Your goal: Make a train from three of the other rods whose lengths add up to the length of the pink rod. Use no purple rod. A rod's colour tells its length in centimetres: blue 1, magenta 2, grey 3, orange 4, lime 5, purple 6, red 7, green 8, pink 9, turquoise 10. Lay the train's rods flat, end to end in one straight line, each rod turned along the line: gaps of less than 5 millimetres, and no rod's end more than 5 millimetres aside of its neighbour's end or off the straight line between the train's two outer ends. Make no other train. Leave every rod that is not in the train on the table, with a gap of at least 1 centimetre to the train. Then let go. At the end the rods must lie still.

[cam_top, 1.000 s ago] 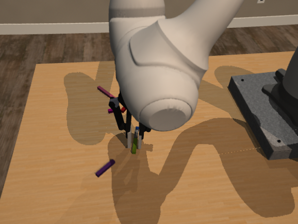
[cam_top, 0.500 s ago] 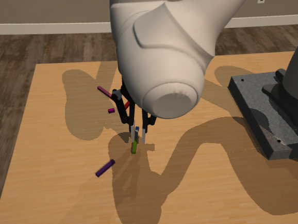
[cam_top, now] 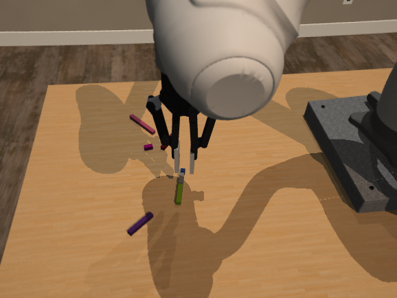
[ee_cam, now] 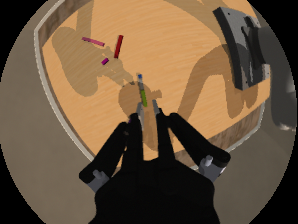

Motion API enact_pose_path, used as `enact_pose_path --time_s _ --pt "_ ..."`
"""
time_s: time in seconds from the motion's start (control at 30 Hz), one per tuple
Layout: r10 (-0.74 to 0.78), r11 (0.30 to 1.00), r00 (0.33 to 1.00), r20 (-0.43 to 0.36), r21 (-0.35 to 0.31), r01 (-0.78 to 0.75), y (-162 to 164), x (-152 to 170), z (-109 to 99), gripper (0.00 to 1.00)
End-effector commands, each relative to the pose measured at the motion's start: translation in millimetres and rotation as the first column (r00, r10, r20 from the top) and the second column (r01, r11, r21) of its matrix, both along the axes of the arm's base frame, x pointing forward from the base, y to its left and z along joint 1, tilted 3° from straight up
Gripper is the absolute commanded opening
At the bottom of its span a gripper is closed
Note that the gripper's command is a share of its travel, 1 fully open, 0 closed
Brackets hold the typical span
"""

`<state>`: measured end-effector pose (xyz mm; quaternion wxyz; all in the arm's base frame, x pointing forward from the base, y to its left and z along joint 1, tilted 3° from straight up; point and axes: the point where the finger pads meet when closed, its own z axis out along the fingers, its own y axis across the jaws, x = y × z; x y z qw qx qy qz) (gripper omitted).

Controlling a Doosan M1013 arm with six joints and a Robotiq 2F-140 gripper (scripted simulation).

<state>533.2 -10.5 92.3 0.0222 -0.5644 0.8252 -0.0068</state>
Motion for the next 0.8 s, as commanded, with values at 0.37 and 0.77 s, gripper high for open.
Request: enact_pose_path --time_s 0.37,0.77 --pt "0.0 1.0 1.0 0.008 -0.003 0.0 -1.8 3.8 8.7 1.0" --pt "0.0 1.0 1.0 0.008 -0.003 0.0 -1.8 3.8 8.7 1.0"
